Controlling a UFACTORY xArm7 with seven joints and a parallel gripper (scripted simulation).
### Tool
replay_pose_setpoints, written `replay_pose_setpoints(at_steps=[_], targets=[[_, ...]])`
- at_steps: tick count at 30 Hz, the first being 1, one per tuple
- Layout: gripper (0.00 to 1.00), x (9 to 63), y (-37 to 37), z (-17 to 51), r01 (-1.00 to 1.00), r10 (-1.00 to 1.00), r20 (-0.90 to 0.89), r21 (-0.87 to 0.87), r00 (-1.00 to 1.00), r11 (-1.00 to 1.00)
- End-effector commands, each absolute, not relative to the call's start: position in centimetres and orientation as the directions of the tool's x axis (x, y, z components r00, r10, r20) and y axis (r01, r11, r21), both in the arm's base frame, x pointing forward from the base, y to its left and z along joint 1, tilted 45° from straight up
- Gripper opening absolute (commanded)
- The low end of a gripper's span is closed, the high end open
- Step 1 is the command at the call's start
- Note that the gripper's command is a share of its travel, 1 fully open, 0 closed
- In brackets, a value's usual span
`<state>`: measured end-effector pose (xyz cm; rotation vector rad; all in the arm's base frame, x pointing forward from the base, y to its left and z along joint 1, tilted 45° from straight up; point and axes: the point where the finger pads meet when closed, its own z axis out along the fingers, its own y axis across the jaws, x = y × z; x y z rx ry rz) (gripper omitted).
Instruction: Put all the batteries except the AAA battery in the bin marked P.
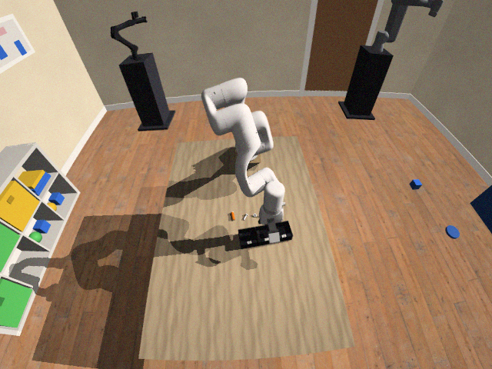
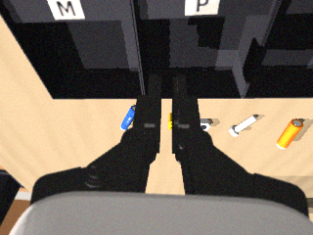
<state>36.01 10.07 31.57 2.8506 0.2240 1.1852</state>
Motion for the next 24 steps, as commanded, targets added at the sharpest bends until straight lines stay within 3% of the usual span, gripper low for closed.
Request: replay_pose_setpoints(at_steps=[1, 9, 24], targets=[[0.07, 35.8, 12.1, 31.5, 0.114, 0.15, 0.704, 0.098, 0.694, -0.989], [0.07, 35.3, 16.0, 31.0, 0.114, 0.15, 0.704, 0.098, 0.694, -0.989], [0.07, 37.0, 16.0, 29.3, 0.114, 0.15, 0.704, 0.098, 0.694, -0.989]])
